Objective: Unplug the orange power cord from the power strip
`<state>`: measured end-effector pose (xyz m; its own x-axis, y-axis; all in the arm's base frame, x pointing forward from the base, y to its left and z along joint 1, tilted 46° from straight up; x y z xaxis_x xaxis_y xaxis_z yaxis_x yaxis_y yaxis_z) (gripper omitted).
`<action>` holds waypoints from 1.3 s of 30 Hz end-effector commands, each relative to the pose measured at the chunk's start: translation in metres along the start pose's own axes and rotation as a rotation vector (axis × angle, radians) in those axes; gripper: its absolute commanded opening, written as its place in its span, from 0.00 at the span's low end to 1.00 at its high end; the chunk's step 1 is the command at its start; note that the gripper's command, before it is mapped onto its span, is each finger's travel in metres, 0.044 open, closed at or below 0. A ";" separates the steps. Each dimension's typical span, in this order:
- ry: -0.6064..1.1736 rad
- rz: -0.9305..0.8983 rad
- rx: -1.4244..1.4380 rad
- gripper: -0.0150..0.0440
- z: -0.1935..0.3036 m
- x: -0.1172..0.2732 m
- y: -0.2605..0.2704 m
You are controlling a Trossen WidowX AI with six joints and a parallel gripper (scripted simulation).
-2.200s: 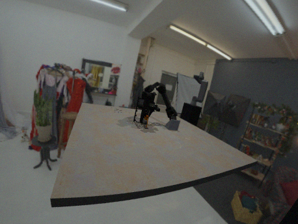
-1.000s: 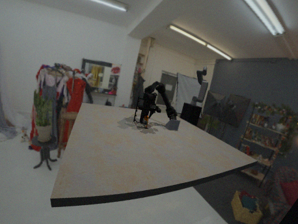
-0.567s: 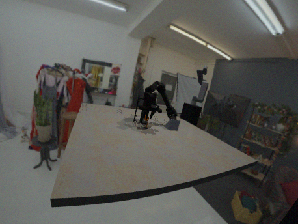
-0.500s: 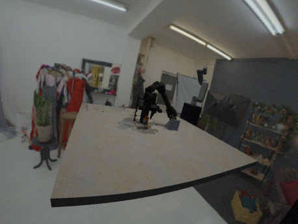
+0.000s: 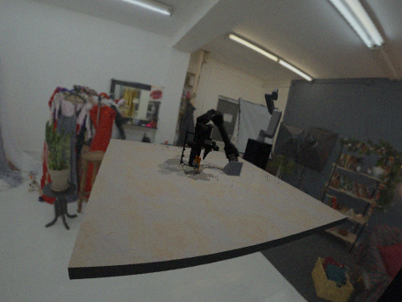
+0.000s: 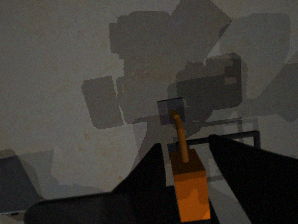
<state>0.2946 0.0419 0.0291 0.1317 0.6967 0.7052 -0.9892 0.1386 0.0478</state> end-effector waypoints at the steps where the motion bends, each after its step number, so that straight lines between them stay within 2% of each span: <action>1: 0.002 0.003 0.006 0.53 0.004 0.001 0.000; 23: 0.005 0.003 0.006 0.53 0.039 0.001 0.005; 39: 0.005 0.003 0.006 0.53 0.040 -0.011 0.005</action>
<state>0.2862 0.0104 0.0519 0.1297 0.6976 0.7046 -0.9897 0.1351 0.0483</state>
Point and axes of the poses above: the point midway between the two fingers, 35 mm back from their tips, its own x axis back along the fingers, its own y axis across the jaws, z = x × y, the point moved 3 cm from there along x, back along the fingers, and after that the axes turned 8 degrees about x, right-handed, at the moved point
